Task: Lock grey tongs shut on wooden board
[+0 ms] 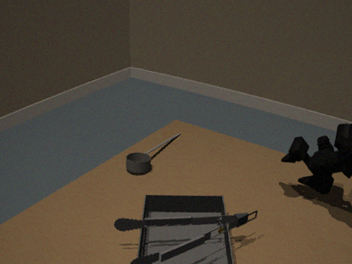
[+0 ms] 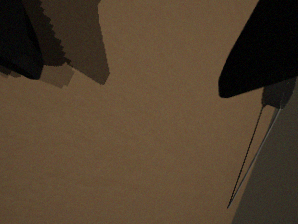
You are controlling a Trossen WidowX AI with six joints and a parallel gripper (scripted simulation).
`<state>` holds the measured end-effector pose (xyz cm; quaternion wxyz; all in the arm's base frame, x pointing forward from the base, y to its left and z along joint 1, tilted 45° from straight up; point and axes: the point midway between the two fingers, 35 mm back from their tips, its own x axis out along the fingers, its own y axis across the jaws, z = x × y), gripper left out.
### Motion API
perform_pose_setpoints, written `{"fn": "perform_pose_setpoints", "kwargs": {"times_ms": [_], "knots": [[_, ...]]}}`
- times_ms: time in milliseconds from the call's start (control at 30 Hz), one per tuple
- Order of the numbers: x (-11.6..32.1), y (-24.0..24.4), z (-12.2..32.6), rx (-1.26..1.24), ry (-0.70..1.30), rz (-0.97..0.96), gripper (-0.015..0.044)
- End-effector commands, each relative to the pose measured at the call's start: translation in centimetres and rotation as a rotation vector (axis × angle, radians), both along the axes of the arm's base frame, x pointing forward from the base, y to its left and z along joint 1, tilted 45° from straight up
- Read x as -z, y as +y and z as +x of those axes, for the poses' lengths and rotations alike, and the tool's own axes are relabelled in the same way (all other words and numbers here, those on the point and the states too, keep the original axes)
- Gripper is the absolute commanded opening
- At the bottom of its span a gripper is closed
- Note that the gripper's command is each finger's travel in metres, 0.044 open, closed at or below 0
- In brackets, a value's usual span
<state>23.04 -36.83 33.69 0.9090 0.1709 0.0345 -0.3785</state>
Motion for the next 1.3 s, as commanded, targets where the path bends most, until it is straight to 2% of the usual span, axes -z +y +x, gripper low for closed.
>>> {"fn": "perform_pose_setpoints", "kwargs": {"times_ms": [0, 233, 367, 500, 600, 733, 867, 1033, 1167, 1267], "knots": [[3.4, 2.8, 5.9, 0.005, -0.025, 0.284, 0.044], [8.1, 8.8, 11.9, 0.131, -0.026, 0.696, 0.044], [10.3, 11.6, 13.7, 0.241, -0.01, 0.832, 0.044], [10.1, 15.6, 16.2, 0.264, -0.011, 0.866, 0.044], [12.7, 18.2, 17.0, 0.401, 0.02, 0.948, 0.044], [14.9, 21.4, 18.3, 0.483, 0.051, 0.983, 0.044], [17.4, 24.0, 17.5, 0.716, 0.049, 0.976, 0.044], [19.3, 27.4, 16.1, 0.981, -0.03, 0.836, 0.044], [19.6, 29.2, 15.6, 1.064, -0.116, 0.714, 0.044], [19.6, 29.3, 15.6, 1.067, -0.123, 0.706, 0.044]]}}
